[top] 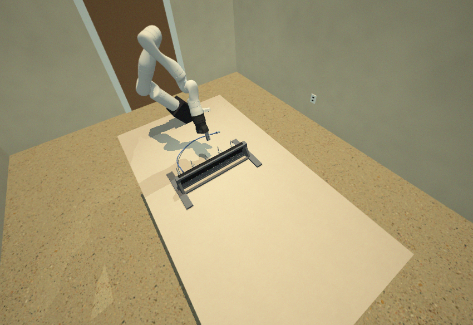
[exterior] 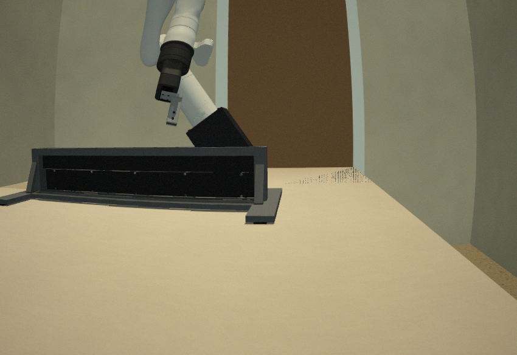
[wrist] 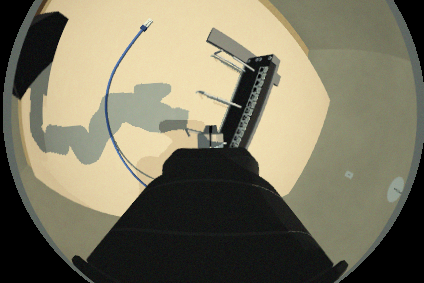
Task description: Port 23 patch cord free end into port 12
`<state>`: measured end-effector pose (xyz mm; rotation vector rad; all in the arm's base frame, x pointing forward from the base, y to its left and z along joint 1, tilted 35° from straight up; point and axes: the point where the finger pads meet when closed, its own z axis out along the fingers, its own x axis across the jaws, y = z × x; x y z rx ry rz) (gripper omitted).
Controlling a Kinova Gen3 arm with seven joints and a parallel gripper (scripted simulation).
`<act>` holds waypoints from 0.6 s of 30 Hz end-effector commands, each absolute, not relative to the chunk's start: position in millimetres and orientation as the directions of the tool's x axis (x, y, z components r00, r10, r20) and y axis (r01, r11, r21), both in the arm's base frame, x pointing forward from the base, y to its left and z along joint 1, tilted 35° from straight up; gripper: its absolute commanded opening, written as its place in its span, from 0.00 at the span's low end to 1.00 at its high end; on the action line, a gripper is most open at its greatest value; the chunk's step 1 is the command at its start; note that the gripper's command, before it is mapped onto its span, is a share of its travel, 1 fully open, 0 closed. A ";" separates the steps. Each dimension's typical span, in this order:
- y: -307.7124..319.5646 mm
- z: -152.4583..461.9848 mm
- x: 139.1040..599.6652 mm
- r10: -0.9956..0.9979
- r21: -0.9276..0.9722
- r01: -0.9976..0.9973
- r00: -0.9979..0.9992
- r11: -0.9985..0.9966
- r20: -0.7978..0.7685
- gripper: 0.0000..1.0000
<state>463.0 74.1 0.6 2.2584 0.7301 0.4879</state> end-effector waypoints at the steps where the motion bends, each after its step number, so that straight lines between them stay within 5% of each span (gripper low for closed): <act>1: 77.9 -30.4 438.9 0.489 0.686 0.252 0.855 -0.683 0.173 0.00; 18: 132.2 -126.4 313.4 -0.020 0.548 -0.117 0.984 -0.828 0.179 0.00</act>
